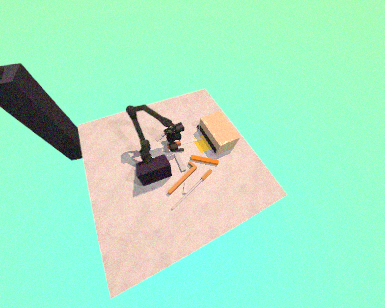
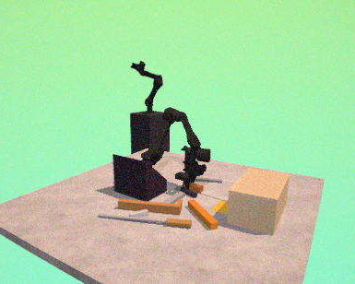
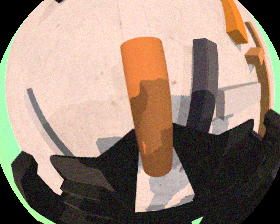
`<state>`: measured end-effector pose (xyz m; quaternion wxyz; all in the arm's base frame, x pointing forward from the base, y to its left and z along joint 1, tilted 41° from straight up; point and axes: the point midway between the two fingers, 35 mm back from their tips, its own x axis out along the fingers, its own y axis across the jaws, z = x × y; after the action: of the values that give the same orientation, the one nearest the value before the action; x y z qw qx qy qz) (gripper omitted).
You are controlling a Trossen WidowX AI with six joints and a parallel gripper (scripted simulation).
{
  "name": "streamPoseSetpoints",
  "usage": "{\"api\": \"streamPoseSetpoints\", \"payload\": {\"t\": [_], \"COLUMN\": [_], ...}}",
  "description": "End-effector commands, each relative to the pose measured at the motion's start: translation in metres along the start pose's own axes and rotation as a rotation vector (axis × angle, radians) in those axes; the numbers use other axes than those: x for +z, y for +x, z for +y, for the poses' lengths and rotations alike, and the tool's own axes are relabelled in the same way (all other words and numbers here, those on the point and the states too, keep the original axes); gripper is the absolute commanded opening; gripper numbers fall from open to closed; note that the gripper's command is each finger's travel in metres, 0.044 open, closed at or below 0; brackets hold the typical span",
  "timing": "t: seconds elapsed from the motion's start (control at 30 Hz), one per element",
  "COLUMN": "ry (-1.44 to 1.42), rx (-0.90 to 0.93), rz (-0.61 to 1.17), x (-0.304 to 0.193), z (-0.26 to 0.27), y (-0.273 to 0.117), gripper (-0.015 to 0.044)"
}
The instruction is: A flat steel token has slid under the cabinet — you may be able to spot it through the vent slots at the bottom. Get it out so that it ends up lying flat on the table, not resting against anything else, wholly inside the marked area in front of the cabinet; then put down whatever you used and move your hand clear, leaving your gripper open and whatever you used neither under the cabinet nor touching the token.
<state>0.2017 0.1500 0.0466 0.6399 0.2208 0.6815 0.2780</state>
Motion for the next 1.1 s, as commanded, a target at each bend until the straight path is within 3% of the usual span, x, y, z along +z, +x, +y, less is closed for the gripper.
{"api": "streamPoseSetpoints", "payload": {"t": [0.0,1.07], "ry": [-0.005,-0.011], "rx": [0.001,0.000], "rz": [0.001,0.001], "x": [0.006,0.044], "z": [0.000,0.002], "y": [0.000,-0.001], "gripper": [0.0000,0.0000]}}
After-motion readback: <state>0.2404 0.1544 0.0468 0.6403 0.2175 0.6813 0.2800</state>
